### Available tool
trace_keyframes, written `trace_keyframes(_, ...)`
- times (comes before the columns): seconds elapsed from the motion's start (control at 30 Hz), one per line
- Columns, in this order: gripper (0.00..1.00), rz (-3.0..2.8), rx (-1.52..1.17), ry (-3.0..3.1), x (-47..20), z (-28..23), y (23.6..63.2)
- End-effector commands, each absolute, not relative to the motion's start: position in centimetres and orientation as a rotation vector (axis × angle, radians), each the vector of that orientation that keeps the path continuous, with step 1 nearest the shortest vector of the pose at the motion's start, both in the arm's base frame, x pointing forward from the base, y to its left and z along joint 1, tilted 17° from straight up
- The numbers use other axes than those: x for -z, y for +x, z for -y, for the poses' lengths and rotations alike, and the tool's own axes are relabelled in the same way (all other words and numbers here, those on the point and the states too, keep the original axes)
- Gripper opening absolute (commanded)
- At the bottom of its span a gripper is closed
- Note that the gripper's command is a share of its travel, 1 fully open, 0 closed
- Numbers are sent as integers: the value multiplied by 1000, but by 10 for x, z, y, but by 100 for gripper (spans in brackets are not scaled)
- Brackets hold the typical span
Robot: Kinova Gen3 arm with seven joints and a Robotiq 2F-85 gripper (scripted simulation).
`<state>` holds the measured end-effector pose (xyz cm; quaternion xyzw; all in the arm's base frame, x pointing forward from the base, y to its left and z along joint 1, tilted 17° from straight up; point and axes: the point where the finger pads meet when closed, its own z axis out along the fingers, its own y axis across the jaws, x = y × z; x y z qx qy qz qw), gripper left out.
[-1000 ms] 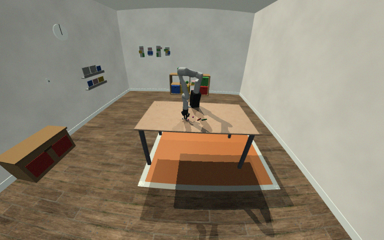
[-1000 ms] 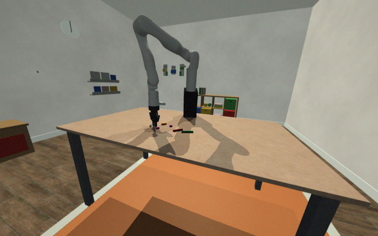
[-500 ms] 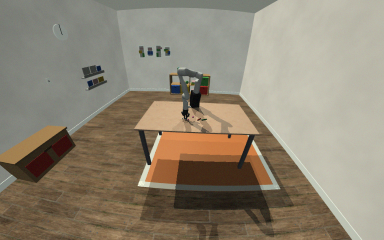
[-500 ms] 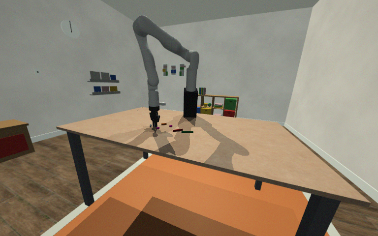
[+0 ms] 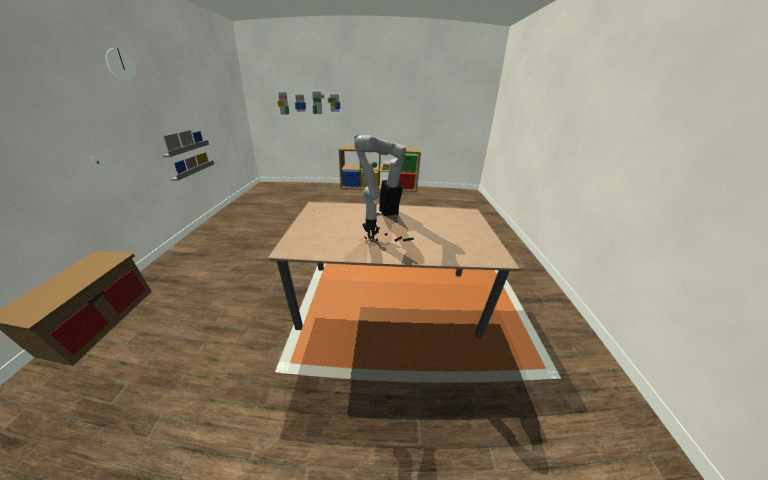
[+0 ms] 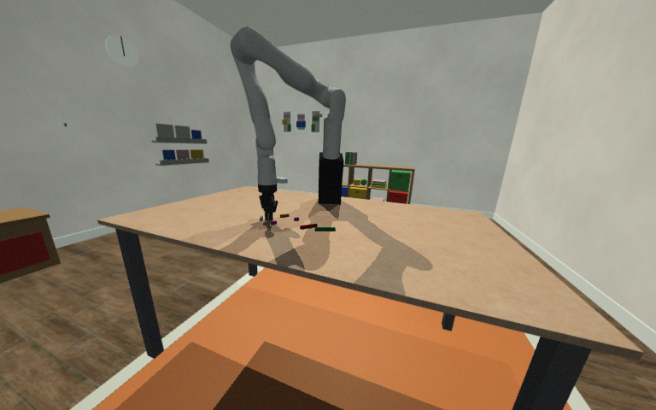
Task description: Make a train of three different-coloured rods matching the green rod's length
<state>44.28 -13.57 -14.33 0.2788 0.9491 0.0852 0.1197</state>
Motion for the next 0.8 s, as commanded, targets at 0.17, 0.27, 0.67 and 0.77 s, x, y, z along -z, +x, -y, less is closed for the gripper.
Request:
trace_keyframes(0.17,24,-2773,-248,815,143,136,443)
trace_keyframes(0.27,24,-2773,-248,815,143,136,443)
trace_keyframes(0.67,5,-2773,-248,815,143,136,443)
trace_keyframes(0.77,5,-2773,-248,815,143,136,443)
